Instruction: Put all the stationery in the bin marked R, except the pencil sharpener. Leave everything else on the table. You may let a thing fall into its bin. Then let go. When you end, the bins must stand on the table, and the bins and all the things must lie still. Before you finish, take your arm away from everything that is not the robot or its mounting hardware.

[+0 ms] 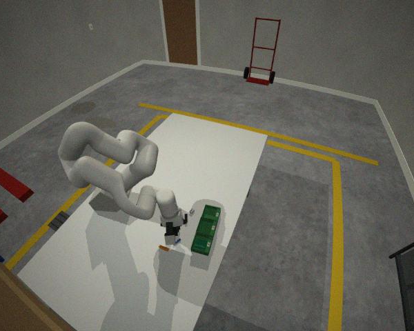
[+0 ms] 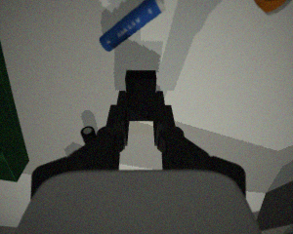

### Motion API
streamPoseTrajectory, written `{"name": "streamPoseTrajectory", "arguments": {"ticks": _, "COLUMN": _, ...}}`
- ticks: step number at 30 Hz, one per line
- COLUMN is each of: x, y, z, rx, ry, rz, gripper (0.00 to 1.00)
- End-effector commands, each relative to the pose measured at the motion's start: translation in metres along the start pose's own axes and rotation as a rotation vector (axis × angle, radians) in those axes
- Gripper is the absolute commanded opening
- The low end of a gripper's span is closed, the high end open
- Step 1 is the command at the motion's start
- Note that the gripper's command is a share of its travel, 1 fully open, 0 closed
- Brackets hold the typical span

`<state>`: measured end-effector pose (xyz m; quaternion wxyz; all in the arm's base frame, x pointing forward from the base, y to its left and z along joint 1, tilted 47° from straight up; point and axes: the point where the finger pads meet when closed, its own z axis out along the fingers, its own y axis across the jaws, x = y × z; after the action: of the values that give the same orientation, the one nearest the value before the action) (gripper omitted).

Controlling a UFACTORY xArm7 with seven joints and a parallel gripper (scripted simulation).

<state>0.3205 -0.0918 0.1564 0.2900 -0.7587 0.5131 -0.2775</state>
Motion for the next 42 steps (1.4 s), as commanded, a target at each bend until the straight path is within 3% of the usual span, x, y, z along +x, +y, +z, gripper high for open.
{"name": "streamPoseTrajectory", "arguments": {"ticks": 1, "x": 0.001, "y": 0.000, "z": 0.000, "rx": 0.000, "ry": 0.002, "rz": 0.000, "gripper": 0.00}}
{"name": "streamPoseTrajectory", "arguments": {"ticks": 20, "x": 0.001, "y": 0.000, "z": 0.000, "rx": 0.000, "ry": 0.002, "rz": 0.000, "gripper": 0.00}}
{"name": "streamPoseTrajectory", "arguments": {"ticks": 42, "x": 0.001, "y": 0.000, "z": -0.060, "rx": 0.000, "ry": 0.002, "rz": 0.001, "gripper": 0.00}}
